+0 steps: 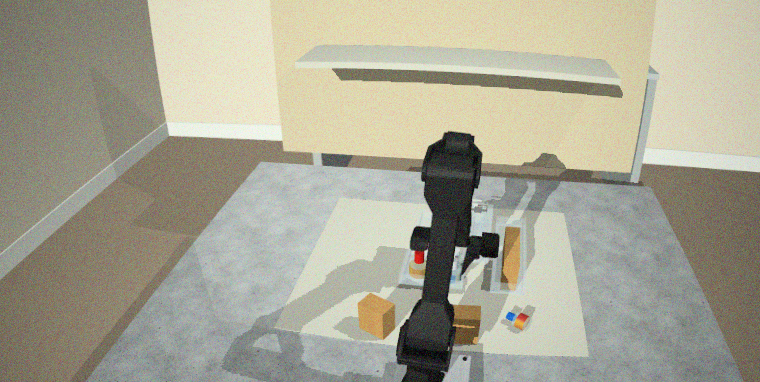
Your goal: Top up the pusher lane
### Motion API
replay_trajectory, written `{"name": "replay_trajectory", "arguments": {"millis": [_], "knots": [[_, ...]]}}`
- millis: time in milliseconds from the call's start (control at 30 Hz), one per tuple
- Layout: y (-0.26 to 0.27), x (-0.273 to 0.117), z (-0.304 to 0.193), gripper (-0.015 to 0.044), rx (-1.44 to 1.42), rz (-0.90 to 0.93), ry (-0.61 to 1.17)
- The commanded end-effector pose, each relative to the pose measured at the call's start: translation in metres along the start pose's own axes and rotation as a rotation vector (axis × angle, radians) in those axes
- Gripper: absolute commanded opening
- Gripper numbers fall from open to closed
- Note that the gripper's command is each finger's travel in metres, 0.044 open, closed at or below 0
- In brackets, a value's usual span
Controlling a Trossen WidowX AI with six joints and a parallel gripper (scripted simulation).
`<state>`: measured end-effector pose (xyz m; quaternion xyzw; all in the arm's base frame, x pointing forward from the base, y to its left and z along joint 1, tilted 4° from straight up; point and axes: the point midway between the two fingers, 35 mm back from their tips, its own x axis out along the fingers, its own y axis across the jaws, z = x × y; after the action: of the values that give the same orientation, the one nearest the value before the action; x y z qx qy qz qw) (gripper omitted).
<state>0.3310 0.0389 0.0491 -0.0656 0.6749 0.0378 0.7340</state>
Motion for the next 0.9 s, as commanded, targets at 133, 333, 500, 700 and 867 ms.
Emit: {"name": "replay_trajectory", "arguments": {"millis": [133, 333, 500, 700, 867], "knots": [[0.0, 0.0, 0.0, 0.0105, -0.006, 0.002, 0.001], [0.0, 0.0, 0.0, 0.0263, -0.006, 0.002, 0.001], [0.0, -0.002, 0.0, 0.0276, -0.006, 0.002, 0.0], [0.0, -0.02, 0.0, 0.0276, -0.006, 0.002, 0.0], [0.0, -0.02, 0.0, 0.0276, -0.006, 0.002, 0.0]]}}
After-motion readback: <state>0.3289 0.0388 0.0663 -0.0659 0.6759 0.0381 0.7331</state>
